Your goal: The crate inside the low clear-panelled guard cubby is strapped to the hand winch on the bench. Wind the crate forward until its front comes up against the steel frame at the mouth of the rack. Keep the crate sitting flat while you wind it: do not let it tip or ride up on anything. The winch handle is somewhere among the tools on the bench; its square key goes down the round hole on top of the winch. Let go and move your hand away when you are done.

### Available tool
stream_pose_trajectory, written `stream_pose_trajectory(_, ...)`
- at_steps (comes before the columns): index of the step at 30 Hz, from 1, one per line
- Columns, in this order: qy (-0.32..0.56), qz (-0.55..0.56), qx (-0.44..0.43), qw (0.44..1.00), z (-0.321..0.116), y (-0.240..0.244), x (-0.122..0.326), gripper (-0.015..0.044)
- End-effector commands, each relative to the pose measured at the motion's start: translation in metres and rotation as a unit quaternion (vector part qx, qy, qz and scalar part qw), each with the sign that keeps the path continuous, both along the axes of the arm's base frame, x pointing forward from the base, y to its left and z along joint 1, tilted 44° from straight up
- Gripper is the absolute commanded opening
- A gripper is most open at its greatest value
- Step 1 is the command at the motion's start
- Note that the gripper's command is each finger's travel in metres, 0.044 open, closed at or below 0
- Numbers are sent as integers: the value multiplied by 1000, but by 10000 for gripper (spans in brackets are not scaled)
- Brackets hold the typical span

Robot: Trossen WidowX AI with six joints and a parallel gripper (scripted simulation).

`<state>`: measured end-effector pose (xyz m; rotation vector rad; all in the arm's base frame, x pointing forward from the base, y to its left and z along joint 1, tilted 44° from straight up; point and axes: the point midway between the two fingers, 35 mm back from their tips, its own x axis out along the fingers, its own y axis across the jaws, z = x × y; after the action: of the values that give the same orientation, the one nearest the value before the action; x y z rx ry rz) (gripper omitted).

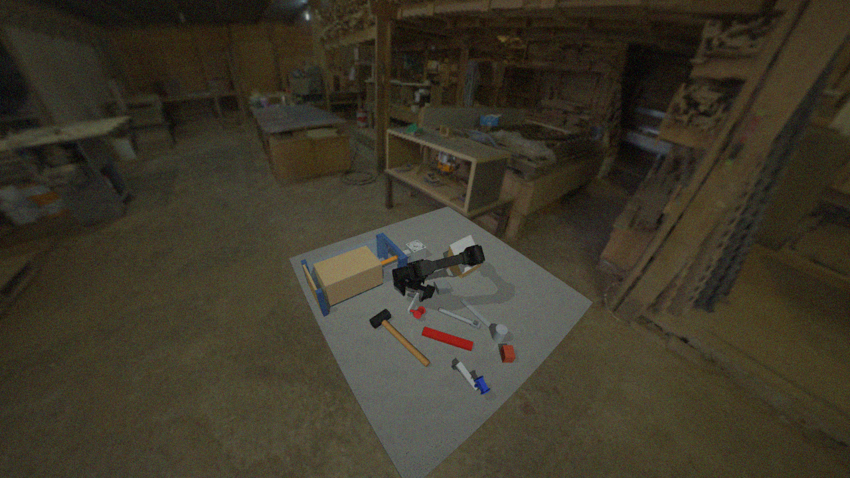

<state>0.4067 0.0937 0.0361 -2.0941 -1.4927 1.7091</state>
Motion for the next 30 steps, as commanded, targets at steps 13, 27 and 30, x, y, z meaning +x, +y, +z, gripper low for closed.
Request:
stream_pose_trajectory(13, 14, 5, 4, 1000, -31, 29, -7, 440)
stream_pose_trajectory(27, 8, 4, 2, 1000, -34, 32, -7, 427)
stream_pose_trajectory(30, 8, 4, 2, 1000, -34, 32, -7, 407)
